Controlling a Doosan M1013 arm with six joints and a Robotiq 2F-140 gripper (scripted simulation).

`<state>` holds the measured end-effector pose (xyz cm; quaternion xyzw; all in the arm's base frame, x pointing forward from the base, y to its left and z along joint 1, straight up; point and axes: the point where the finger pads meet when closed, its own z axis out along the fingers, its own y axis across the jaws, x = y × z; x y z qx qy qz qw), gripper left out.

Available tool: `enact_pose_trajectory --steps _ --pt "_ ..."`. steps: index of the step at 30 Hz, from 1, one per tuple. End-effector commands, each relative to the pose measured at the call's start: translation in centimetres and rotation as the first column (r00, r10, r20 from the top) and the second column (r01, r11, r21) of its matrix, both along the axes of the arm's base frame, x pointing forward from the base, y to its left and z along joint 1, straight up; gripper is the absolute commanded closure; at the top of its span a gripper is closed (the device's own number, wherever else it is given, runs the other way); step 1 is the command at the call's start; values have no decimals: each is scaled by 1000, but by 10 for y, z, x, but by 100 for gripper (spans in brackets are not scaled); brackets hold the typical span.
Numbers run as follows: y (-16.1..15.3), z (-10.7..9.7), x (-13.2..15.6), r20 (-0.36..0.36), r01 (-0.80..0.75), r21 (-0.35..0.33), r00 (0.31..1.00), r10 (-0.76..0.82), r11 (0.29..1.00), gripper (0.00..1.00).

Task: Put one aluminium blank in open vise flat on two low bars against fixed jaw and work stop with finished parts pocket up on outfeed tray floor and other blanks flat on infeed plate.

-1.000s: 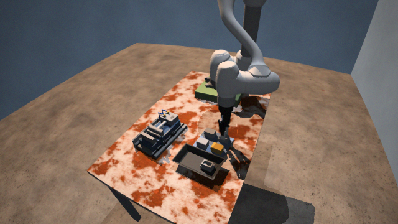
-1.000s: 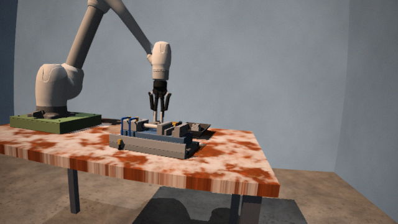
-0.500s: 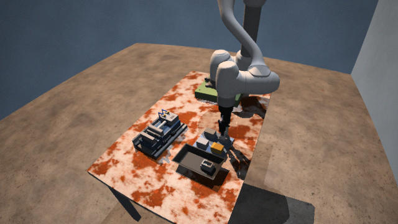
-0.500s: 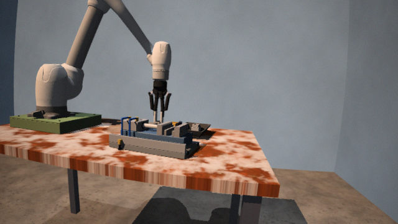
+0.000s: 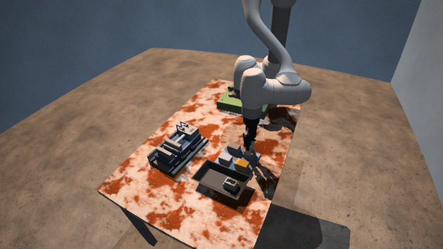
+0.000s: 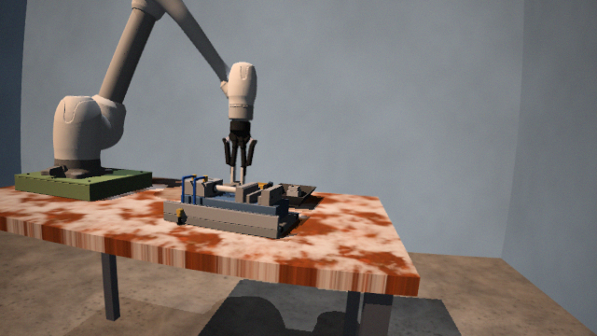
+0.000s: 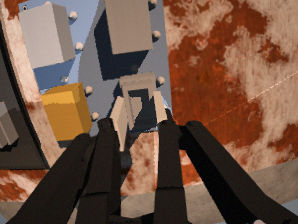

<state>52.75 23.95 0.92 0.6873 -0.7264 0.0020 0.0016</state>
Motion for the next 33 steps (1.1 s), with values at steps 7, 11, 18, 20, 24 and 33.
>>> enact_pose_trajectory --steps 7,11,18,20,24,33 --pt "2 -3 -2 -3 -1 -1 1000 1 1000 100" --pt "2 -3 -2 -3 -1 -1 1000 1 1000 100" --pt "2 5 -2 -3 -1 -1 1000 1 1000 100" --pt "2 7 -2 -3 -1 -1 1000 1 1000 100" --pt "2 19 -2 -3 -1 -1 1000 1 1000 100" --pt "2 59 -2 -3 -1 -1 1000 1 1000 100"
